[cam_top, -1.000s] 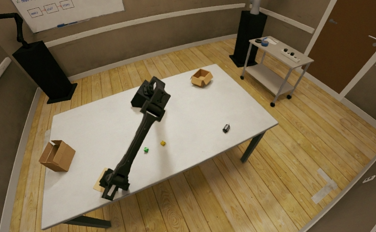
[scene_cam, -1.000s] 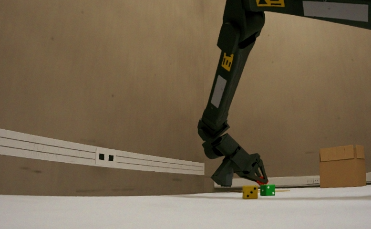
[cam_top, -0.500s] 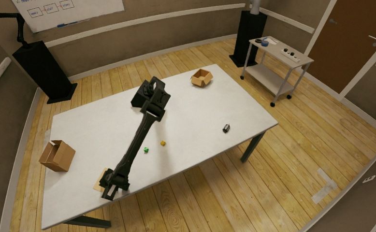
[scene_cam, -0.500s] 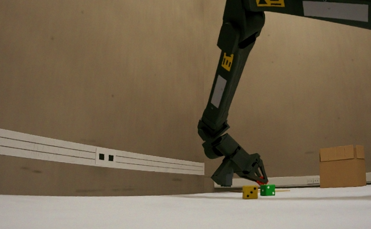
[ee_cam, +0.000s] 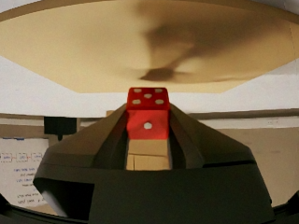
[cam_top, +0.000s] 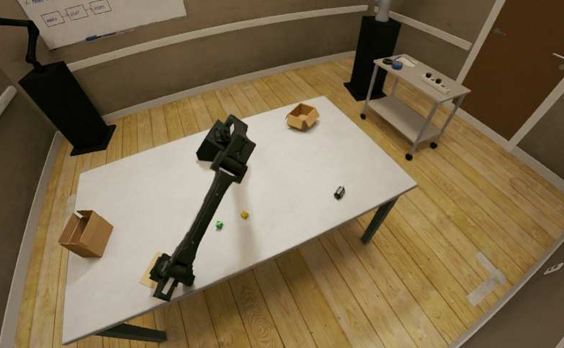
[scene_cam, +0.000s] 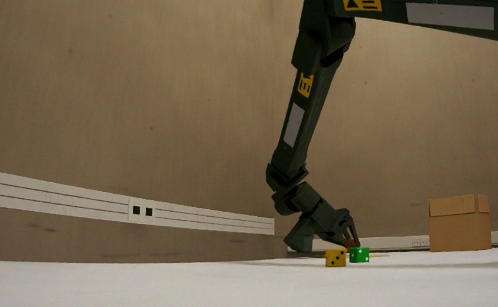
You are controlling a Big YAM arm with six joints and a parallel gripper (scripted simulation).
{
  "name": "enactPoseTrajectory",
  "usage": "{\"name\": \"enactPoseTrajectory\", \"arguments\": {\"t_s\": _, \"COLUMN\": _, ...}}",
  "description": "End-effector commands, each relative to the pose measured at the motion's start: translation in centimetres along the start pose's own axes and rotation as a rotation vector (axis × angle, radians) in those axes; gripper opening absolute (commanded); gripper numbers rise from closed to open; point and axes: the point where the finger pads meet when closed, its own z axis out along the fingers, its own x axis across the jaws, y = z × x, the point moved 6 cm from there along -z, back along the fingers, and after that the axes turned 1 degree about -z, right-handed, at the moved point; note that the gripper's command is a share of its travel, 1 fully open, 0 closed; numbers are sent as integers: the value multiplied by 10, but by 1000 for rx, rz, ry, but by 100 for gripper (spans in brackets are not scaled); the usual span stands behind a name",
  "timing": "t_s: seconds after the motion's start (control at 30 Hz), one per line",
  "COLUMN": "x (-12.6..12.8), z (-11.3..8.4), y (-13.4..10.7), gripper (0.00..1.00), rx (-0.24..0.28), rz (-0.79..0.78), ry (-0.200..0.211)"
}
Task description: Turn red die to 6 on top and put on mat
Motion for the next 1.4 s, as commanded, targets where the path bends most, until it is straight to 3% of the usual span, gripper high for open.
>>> {"name": "enactPoseTrajectory", "arguments": {"t_s": 0.0, "x": -13, "z": -5, "y": 14, "gripper": 20, "rx": -3, "rz": 8, "ry": -34}}
{"name": "enactPoseTrajectory", "arguments": {"t_s": 0.23, "x": -16, "z": -13, "y": 5, "gripper": 20, "rx": -6, "rz": 22, "ry": -48}}
{"name": "enactPoseTrajectory", "arguments": {"t_s": 1.37, "x": -15, "z": -13, "y": 5, "gripper": 20, "rx": -5, "rz": 22, "ry": -45}}
